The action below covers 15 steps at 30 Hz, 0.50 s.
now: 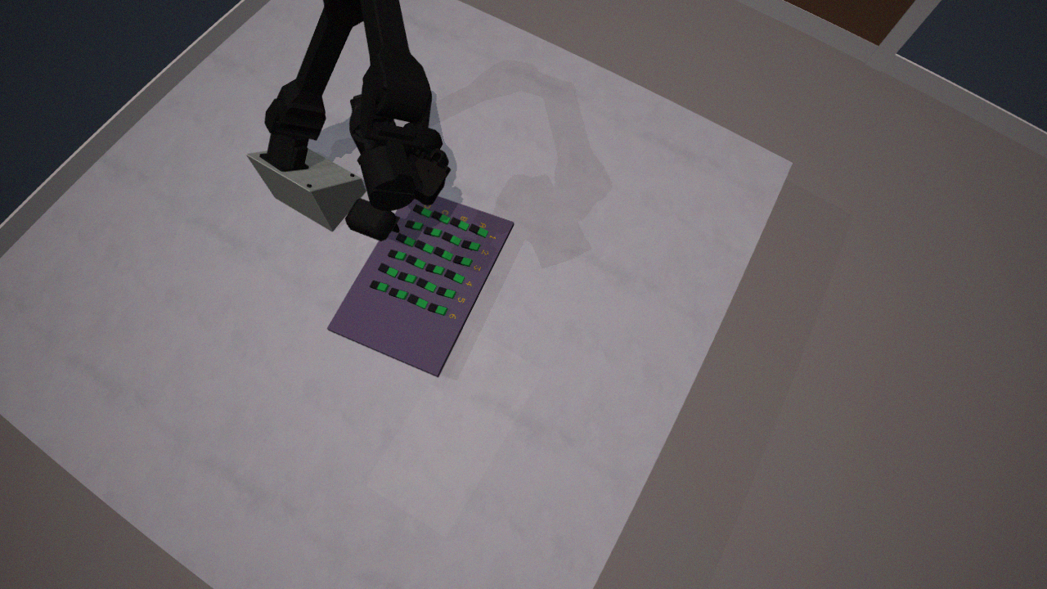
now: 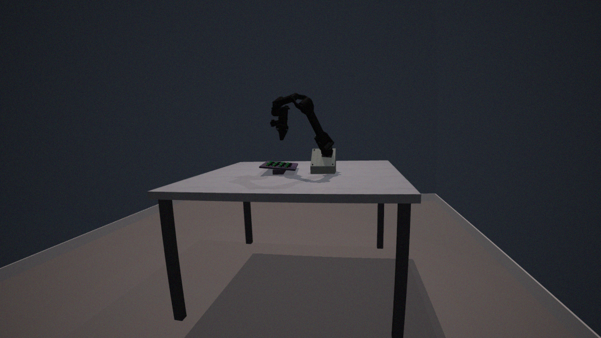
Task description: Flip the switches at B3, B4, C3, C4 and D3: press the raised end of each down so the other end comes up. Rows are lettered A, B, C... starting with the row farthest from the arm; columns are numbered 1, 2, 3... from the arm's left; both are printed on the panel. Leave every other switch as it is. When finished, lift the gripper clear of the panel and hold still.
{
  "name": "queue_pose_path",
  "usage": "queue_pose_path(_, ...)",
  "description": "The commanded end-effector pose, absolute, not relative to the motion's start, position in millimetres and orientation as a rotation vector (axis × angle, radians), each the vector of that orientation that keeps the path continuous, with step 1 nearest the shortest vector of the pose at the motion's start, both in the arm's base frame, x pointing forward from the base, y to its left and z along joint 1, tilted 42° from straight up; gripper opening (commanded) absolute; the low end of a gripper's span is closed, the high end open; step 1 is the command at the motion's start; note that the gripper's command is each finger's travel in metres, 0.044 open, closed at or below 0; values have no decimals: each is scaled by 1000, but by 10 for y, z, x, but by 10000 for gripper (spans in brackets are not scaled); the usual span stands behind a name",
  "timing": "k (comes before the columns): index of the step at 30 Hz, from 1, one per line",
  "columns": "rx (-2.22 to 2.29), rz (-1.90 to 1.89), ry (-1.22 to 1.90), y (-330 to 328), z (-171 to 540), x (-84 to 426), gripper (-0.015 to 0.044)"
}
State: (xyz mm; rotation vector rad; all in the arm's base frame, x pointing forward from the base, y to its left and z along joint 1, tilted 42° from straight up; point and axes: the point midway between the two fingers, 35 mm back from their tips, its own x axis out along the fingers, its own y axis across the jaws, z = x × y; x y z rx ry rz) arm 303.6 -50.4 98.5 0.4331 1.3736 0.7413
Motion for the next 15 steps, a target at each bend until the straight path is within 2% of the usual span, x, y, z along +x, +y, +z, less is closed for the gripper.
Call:
queue_pose_path(1,432,740,1374,-485,969,3043,374)
queue_pose_path(8,416,729,1363,243,462,3168,190)
queue_pose_path(15,417,727,1357,318,390,3173,6)
